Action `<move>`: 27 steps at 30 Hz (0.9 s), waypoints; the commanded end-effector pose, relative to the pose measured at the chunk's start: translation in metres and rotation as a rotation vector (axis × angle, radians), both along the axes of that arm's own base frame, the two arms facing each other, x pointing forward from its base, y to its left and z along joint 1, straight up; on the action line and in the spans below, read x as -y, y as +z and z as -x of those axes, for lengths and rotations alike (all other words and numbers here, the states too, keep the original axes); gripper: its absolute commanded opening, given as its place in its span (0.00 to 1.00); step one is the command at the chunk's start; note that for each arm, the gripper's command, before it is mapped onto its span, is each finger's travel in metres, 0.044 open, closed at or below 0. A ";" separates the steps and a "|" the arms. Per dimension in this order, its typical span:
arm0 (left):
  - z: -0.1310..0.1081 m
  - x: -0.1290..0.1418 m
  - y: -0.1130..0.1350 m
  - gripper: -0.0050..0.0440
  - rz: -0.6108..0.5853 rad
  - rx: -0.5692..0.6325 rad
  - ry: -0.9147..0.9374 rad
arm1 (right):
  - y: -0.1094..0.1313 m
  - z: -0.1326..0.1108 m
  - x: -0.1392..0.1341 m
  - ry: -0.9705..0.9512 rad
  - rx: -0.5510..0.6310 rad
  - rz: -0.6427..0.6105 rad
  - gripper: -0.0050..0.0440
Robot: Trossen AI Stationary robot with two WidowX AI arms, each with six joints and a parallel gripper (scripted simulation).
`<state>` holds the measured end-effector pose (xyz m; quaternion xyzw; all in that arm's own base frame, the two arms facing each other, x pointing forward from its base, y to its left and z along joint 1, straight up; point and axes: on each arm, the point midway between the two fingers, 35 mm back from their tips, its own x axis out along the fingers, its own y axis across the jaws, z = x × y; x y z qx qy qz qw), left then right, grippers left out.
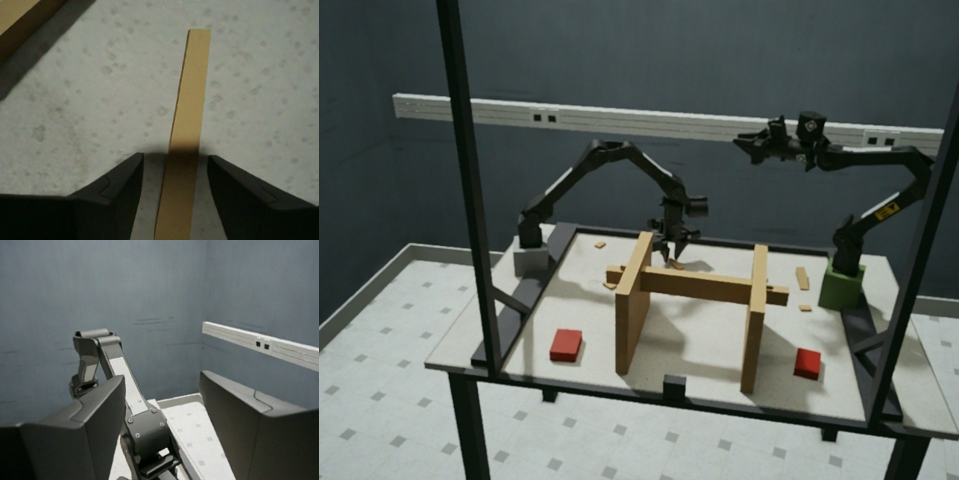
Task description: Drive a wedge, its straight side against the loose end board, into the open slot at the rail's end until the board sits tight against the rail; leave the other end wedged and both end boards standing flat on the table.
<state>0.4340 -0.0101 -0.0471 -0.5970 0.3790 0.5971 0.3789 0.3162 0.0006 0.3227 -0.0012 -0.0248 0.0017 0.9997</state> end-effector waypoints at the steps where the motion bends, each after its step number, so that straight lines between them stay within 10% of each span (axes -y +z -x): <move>1: -0.001 0.001 -0.005 0.46 -0.003 0.007 0.001 | 0.004 0.002 0.002 -0.007 0.012 0.002 0.52; 6: -0.009 0.001 0.008 0.46 0.000 0.033 0.002 | 0.004 0.002 0.002 -0.007 0.012 0.002 0.52; 7: -0.009 0.001 0.007 0.12 0.000 0.032 0.002 | 0.004 0.002 0.002 -0.007 0.012 0.002 0.52; 27: -0.012 0.001 0.022 0.12 0.001 0.055 -0.009 | 0.004 0.002 0.002 -0.007 0.012 0.002 0.52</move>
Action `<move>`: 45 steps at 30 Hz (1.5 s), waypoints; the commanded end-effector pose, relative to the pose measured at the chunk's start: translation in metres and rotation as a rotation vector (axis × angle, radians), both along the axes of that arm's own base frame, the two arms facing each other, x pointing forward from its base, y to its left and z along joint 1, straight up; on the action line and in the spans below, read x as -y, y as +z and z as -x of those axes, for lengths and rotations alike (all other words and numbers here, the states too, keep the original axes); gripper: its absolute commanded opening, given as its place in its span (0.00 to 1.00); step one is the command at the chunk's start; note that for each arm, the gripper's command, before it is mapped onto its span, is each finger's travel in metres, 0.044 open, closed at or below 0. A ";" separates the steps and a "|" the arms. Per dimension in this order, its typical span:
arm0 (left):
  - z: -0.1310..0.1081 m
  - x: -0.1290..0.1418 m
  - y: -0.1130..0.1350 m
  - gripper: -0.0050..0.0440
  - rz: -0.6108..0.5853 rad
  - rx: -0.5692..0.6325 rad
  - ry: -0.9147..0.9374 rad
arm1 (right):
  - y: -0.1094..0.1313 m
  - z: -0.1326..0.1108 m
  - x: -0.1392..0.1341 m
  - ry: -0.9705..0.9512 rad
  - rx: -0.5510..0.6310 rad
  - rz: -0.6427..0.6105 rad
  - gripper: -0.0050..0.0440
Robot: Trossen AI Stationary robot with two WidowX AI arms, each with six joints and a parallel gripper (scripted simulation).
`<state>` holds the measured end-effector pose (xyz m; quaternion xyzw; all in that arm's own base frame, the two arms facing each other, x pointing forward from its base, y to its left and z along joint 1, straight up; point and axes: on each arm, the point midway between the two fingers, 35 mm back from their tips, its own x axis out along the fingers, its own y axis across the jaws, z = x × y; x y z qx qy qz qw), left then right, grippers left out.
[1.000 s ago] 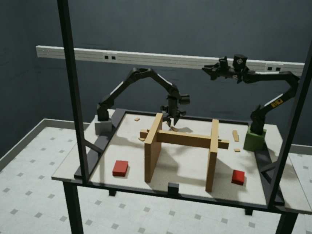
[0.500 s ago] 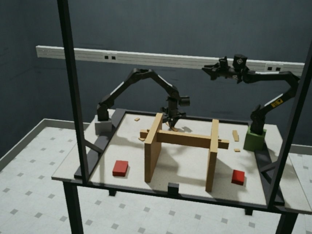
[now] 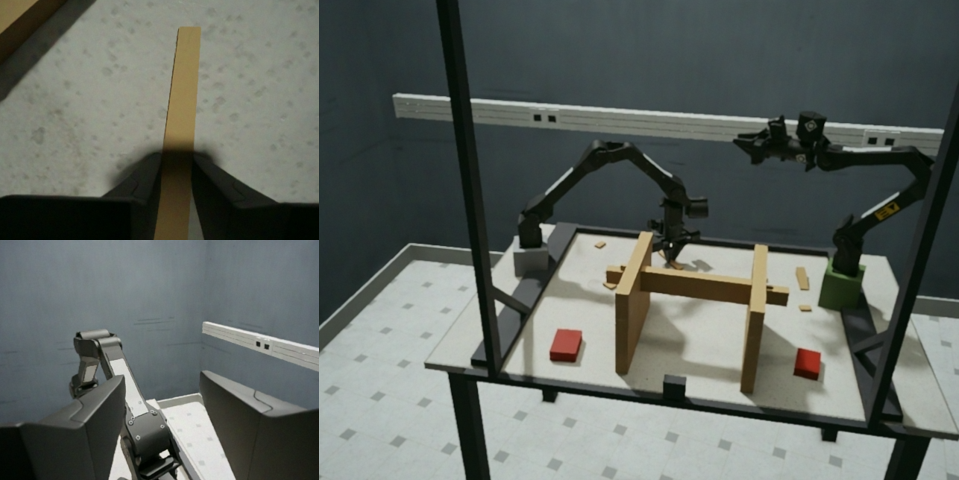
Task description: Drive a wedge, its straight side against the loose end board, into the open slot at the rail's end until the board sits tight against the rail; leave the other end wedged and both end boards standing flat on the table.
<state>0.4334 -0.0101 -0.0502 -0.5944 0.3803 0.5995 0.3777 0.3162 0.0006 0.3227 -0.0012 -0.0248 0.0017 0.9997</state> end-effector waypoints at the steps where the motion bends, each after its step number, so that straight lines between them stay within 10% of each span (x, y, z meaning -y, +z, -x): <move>1: -0.013 0.001 0.027 0.12 0.002 0.064 -0.009 | 0.004 0.002 0.002 -0.007 0.012 0.002 0.52; 45: -0.019 0.015 0.101 0.12 0.012 0.112 -0.233 | 0.004 0.002 0.002 -0.007 0.012 0.002 0.52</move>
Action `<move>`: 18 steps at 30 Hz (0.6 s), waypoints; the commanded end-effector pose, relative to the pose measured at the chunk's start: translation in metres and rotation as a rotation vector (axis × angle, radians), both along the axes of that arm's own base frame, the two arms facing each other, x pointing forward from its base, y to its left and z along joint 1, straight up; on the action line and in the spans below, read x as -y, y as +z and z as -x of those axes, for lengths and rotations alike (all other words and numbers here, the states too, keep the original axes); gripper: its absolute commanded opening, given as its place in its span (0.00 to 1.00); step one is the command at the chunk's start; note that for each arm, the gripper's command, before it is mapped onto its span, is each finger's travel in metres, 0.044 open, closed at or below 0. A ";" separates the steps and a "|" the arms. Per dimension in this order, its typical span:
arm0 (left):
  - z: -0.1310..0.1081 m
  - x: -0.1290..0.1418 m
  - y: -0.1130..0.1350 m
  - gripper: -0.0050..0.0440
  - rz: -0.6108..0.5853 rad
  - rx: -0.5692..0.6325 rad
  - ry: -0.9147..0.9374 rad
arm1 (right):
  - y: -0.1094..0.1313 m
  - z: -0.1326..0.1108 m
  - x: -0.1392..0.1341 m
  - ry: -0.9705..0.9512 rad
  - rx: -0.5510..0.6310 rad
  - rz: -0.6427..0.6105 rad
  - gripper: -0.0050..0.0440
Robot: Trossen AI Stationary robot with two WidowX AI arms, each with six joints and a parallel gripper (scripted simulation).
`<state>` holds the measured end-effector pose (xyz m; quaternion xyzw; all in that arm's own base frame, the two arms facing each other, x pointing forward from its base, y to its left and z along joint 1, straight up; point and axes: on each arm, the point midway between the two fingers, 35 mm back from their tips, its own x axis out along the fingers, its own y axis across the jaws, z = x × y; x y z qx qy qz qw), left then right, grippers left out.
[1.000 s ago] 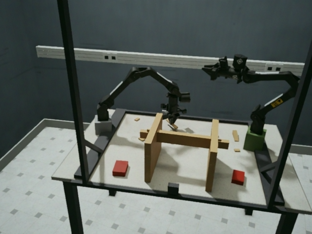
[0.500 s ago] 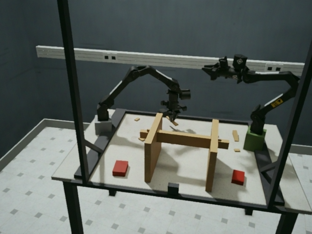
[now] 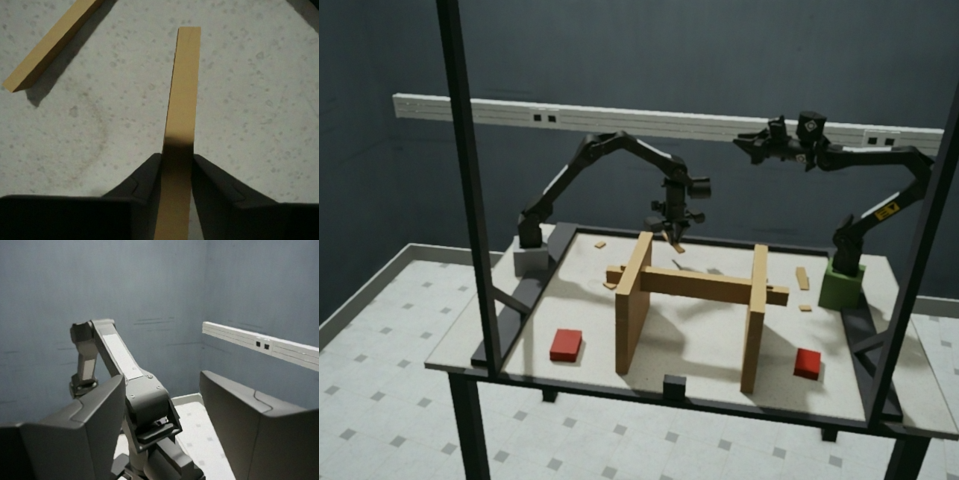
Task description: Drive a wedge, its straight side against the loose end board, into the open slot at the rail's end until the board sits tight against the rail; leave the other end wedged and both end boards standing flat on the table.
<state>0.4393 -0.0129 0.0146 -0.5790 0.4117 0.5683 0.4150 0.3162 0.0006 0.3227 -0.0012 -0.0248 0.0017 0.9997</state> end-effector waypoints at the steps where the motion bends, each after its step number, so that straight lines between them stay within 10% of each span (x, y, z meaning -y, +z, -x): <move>1: -0.014 0.016 0.041 0.12 0.011 0.099 -0.171 | 0.004 0.002 0.002 -0.007 0.012 0.002 0.52; 18: -0.018 0.058 0.099 0.12 -0.006 0.219 -0.820 | 0.004 0.002 0.002 -0.007 0.012 0.002 0.52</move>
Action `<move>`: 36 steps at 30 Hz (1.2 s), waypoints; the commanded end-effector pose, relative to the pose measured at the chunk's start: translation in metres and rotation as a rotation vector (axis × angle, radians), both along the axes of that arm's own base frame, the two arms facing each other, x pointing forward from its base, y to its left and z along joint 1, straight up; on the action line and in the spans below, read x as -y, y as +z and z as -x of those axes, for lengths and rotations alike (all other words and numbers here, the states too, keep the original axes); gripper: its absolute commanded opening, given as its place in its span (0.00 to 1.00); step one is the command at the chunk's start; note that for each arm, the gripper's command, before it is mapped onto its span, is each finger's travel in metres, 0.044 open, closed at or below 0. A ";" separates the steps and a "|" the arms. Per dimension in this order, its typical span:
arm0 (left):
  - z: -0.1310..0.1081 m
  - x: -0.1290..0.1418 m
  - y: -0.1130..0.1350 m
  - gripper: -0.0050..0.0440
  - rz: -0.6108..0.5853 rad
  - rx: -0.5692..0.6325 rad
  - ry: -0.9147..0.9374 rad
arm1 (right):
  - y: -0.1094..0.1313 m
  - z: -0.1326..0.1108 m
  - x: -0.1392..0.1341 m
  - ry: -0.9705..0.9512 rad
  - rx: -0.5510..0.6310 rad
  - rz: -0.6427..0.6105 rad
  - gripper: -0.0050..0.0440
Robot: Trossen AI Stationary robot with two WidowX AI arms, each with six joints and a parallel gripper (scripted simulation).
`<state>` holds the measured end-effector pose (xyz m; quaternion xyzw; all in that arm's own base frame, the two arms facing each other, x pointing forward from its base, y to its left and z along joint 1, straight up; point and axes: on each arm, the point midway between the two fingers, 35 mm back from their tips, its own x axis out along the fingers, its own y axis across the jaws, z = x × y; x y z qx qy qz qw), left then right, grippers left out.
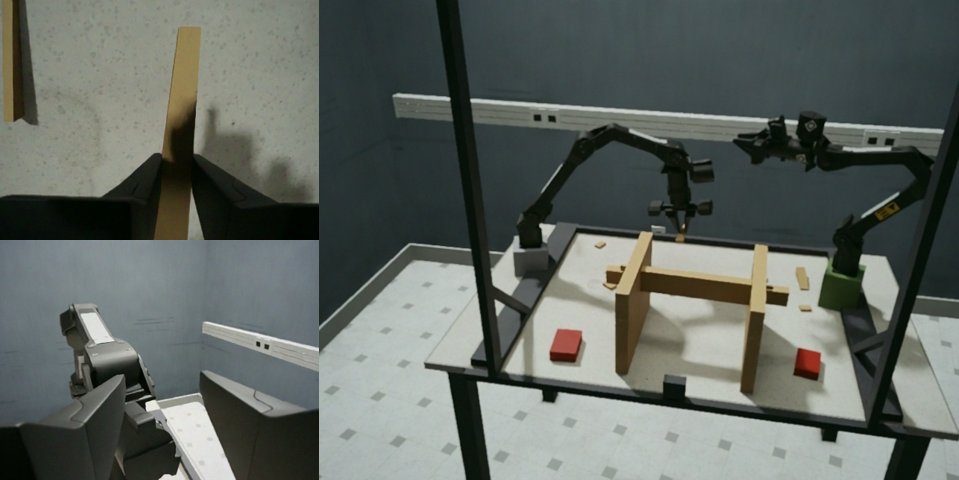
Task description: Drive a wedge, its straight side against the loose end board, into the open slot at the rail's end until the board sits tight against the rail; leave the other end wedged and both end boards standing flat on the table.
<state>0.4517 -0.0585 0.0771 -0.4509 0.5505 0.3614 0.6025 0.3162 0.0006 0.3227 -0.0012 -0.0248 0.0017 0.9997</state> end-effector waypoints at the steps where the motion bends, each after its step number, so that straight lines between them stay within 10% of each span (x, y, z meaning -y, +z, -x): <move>1: -0.004 0.014 0.026 0.12 0.003 0.059 -0.199 | 0.004 0.002 0.002 -0.007 0.012 0.002 0.52; 36: -0.005 0.103 0.073 0.12 -0.208 0.438 -1.473 | 0.004 0.002 0.002 -0.007 0.012 0.002 0.52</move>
